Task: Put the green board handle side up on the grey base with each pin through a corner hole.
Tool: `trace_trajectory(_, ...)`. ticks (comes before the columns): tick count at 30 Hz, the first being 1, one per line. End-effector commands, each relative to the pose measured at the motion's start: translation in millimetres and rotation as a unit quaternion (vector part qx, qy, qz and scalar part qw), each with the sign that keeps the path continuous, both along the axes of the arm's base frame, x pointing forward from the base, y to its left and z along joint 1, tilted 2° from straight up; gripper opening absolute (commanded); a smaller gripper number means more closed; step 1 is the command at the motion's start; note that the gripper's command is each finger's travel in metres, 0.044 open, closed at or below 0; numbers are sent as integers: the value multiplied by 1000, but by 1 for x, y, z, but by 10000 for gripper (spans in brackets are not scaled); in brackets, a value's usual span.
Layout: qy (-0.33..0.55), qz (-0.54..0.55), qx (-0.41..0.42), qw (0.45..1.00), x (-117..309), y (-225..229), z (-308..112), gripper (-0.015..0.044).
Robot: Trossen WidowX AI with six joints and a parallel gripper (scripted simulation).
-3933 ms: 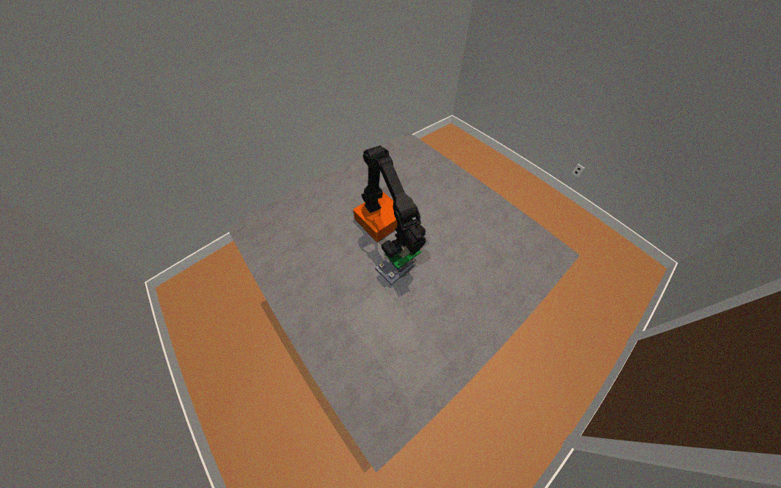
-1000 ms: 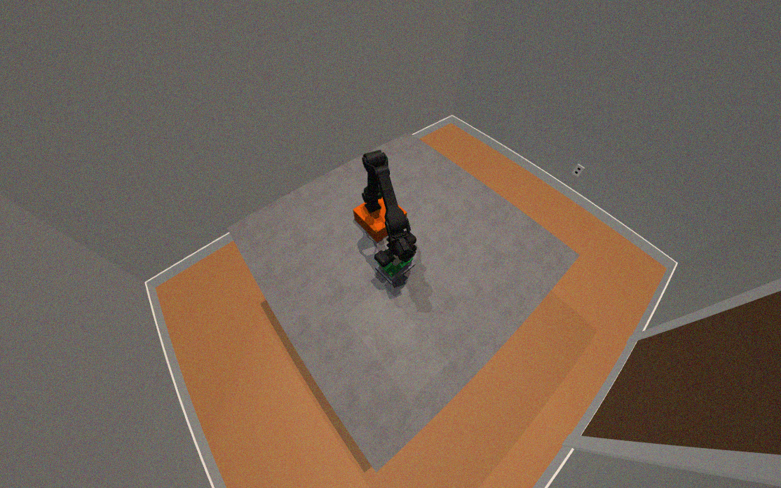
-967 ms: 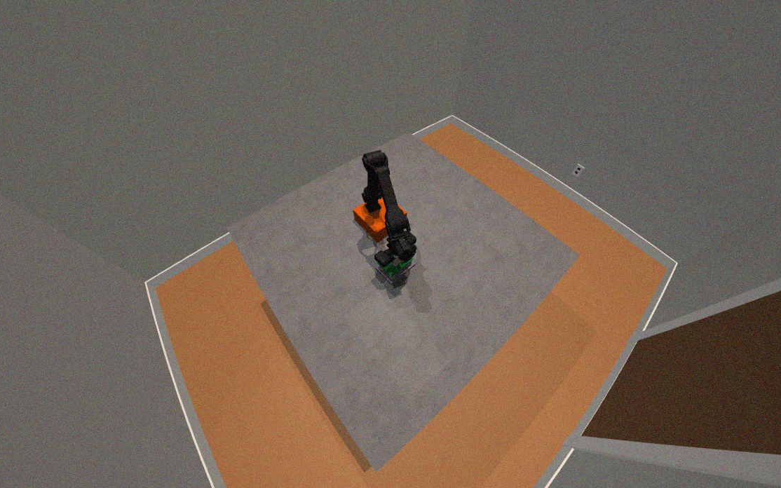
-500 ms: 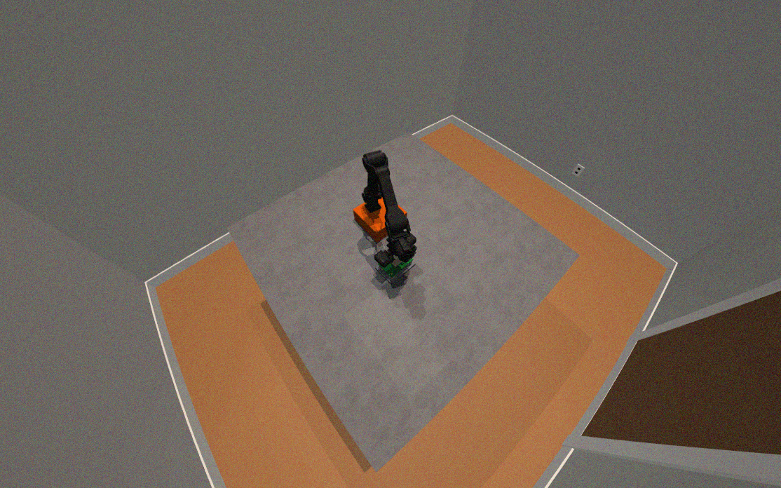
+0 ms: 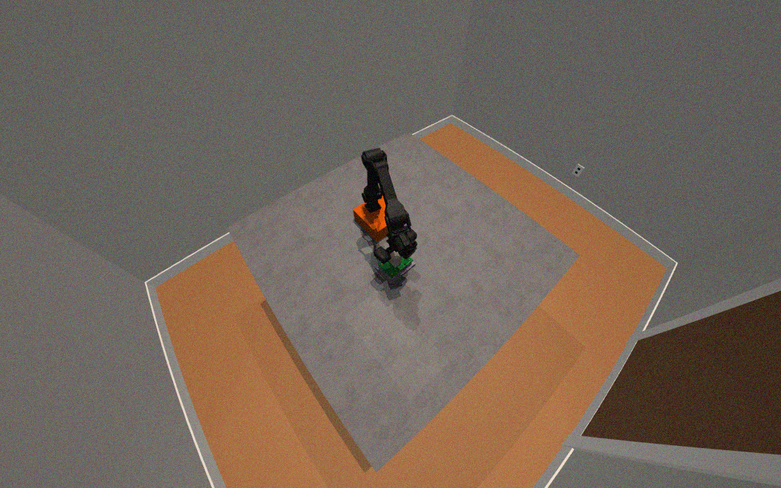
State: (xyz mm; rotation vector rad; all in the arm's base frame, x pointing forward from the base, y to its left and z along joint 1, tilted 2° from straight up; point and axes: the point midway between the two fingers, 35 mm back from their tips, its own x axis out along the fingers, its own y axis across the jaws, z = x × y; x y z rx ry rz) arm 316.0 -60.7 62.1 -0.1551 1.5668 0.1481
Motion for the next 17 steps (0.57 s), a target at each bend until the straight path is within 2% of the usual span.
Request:
trace_trajectory(1, -2, 0, 0, 1000, 0, 0, 9, 440)
trace_trajectory(6, -2, 0, 0, 1000, -3, 1, 51, 440)
trace_trajectory(17, -2, 0, 0, 1000, -3, 1, 54, 440)
